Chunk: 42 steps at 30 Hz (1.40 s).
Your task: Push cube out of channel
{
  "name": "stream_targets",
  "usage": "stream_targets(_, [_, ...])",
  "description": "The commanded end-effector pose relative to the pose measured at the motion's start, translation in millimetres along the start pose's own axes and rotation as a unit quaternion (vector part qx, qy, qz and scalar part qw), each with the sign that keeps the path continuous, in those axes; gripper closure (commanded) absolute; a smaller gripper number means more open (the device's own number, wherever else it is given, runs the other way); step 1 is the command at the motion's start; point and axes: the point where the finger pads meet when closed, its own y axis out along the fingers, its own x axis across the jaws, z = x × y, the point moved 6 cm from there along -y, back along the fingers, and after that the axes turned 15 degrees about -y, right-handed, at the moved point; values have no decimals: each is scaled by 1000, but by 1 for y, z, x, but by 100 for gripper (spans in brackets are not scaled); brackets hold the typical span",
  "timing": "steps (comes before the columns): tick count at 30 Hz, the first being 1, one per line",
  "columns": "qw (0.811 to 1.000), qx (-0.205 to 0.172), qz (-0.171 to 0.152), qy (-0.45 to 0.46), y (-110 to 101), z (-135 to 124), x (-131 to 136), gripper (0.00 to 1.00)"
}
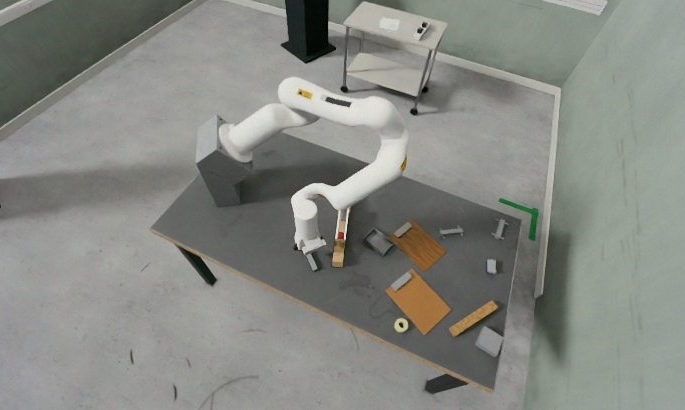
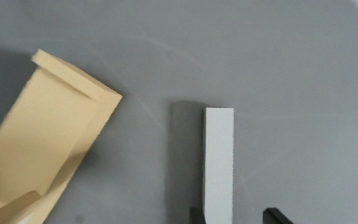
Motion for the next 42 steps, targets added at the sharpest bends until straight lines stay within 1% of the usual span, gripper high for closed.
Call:
stream_targets(1, [1000, 1, 0, 0, 24, 2, 1, 61])
stream_targets(5, [1000, 1, 0, 0, 35, 2, 1, 61])
stream_targets(14, [1000, 1, 0, 0, 39, 2, 1, 61])
stream_targets(24, [1000, 1, 0, 0, 59, 2, 1, 61])
stream_targets(39, [1000, 1, 0, 0, 61, 2, 1, 61])
stream_targets(40, [1000, 1, 0, 0, 61, 2, 1, 100])
stream_targets(42, [1000, 1, 0, 0, 61, 2, 1, 100])
